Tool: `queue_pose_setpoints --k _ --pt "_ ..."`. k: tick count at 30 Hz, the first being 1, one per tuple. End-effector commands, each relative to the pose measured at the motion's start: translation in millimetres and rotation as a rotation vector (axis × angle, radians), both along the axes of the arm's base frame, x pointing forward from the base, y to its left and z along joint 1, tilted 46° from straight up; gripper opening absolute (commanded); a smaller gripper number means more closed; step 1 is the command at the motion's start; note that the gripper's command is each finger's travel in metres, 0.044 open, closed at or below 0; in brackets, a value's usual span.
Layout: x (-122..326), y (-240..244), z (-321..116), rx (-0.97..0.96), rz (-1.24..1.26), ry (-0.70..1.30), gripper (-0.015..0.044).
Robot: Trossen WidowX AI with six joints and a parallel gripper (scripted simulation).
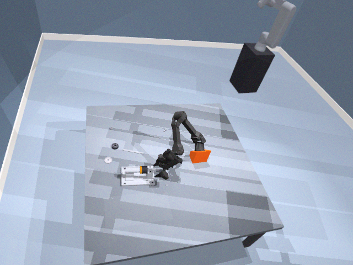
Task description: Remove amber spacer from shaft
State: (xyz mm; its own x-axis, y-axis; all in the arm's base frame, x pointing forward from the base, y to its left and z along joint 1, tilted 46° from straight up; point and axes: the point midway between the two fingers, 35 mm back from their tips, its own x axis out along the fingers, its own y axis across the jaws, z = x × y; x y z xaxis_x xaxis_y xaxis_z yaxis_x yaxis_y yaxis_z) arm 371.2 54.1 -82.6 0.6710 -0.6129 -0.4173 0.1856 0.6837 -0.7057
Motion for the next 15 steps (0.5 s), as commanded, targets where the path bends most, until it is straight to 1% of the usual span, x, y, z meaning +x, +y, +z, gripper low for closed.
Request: queue_pose_setpoints --k 1,15 --pt "1.4 1.5 -0.9 0.000 0.003 0.002 0.0440" --pt "0.2 0.3 -0.1 0.000 0.001 0.000 0.0072"
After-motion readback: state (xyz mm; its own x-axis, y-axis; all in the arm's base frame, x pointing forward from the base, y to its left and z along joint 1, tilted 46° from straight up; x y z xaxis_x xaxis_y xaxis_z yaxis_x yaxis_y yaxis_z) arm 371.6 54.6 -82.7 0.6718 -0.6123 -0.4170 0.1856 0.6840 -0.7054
